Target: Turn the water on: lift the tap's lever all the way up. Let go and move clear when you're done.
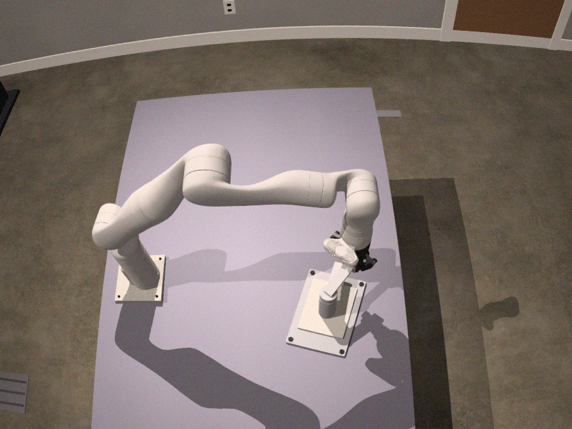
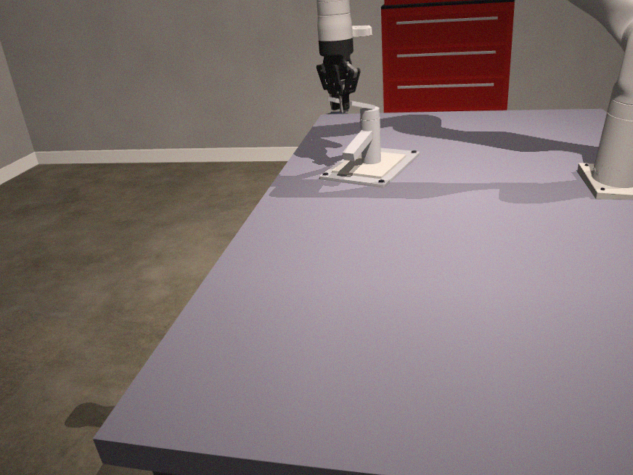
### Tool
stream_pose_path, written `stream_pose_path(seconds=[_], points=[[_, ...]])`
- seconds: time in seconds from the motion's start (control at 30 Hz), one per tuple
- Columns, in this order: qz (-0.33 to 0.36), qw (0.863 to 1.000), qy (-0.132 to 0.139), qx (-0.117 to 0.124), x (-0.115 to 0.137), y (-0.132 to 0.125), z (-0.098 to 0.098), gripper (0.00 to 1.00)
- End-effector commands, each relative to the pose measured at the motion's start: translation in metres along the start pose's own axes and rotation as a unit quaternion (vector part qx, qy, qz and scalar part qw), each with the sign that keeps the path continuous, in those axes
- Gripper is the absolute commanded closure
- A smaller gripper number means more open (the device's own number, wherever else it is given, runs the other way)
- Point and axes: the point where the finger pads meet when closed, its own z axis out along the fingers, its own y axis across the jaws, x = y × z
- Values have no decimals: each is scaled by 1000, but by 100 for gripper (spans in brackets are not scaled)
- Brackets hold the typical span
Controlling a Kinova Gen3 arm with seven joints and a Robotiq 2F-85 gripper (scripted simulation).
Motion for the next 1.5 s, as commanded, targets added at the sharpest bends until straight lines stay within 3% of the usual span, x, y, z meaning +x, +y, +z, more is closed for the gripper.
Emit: stream_pose_path(seconds=[0.0, 1.47], points=[[2, 1000, 1, 3, 3, -1, -7, 90], [2, 1000, 1, 3, 7, -1, -13, 90]])
